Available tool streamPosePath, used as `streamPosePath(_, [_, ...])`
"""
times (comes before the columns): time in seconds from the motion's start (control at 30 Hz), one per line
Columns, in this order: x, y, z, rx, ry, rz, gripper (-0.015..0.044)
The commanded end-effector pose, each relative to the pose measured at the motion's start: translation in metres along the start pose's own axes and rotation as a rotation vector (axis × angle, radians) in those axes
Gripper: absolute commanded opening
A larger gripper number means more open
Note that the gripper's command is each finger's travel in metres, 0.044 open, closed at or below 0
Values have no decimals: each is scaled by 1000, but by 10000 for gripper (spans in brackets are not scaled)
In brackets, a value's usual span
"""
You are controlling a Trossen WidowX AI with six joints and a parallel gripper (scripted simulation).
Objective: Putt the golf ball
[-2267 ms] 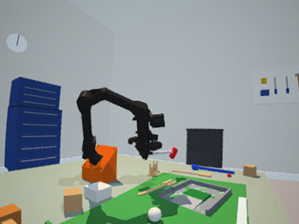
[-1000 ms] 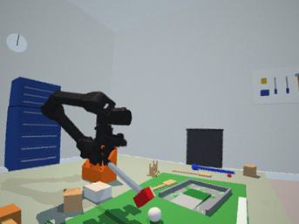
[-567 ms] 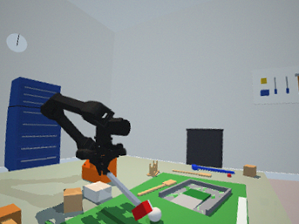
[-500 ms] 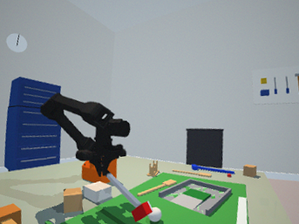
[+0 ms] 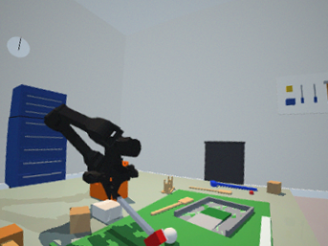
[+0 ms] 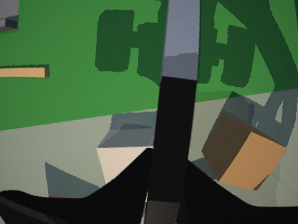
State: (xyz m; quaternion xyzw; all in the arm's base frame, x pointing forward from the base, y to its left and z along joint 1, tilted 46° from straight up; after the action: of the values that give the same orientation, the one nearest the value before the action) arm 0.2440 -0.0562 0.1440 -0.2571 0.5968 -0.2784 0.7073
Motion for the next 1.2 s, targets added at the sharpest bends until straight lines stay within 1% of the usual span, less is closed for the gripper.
streamPosePath(0.0, [4, -1, 1, 4, -11, -3, 0])
streamPosePath(0.4, [5, -1, 0, 0, -1, -1, 0])
streamPosePath(0.7, [8, -31, -1, 4, -12, -5, 0])
streamPosePath(0.87, [8, -32, -1, 4, -12, -5, 0])
streamPosePath(1.03, [10, -20, 2, -2, -3, 1, 0])
streamPosePath(1.17, [10, 33, 11, 0, -3, 15, 0])
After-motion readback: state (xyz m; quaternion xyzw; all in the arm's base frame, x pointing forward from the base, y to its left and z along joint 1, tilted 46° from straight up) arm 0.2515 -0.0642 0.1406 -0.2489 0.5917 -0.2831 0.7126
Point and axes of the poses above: the point midway between the two fingers, 35 mm back from their tips, its own x axis out along the fingers, its own y axis across the jaws, z = x × y, the point moved 2 cm from there along -x, back along the fingers, and after that the axes turned 3 degrees about -x, right-handed, at the moved point
